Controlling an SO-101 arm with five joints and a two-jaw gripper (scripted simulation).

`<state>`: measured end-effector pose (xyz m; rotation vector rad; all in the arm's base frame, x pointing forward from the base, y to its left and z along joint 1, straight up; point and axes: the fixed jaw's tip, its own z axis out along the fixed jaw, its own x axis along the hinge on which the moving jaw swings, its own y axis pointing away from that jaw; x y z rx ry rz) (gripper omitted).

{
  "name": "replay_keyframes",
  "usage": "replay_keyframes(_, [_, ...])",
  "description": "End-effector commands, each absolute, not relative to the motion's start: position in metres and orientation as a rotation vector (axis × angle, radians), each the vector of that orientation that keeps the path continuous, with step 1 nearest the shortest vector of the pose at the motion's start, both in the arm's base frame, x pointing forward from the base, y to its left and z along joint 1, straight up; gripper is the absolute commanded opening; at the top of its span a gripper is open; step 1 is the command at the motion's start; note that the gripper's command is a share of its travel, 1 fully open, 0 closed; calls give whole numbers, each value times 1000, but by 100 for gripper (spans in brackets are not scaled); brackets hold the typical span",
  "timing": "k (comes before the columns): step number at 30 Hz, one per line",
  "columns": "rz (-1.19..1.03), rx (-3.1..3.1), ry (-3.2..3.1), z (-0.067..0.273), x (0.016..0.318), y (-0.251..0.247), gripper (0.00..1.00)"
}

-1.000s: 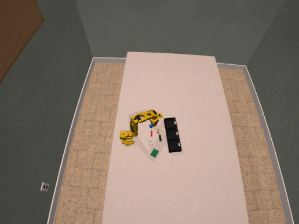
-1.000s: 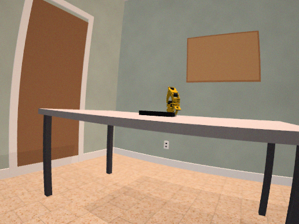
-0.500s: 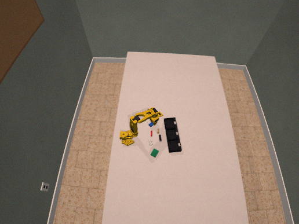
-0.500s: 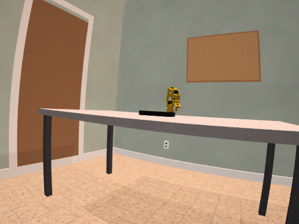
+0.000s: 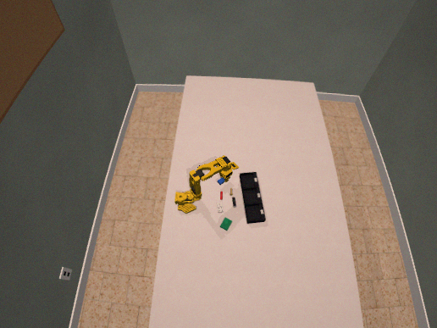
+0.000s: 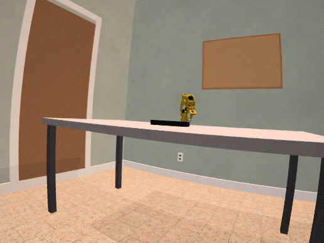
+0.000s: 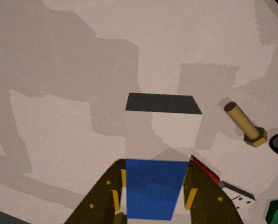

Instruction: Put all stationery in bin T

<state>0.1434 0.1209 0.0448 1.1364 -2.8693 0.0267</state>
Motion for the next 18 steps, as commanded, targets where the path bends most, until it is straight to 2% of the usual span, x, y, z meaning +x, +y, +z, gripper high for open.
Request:
replay_keyframes(1, [-8,1153,-2942,58,153,125,0])
replay_keyframes(18, [-27,1078,-3022,66,175,127,0])
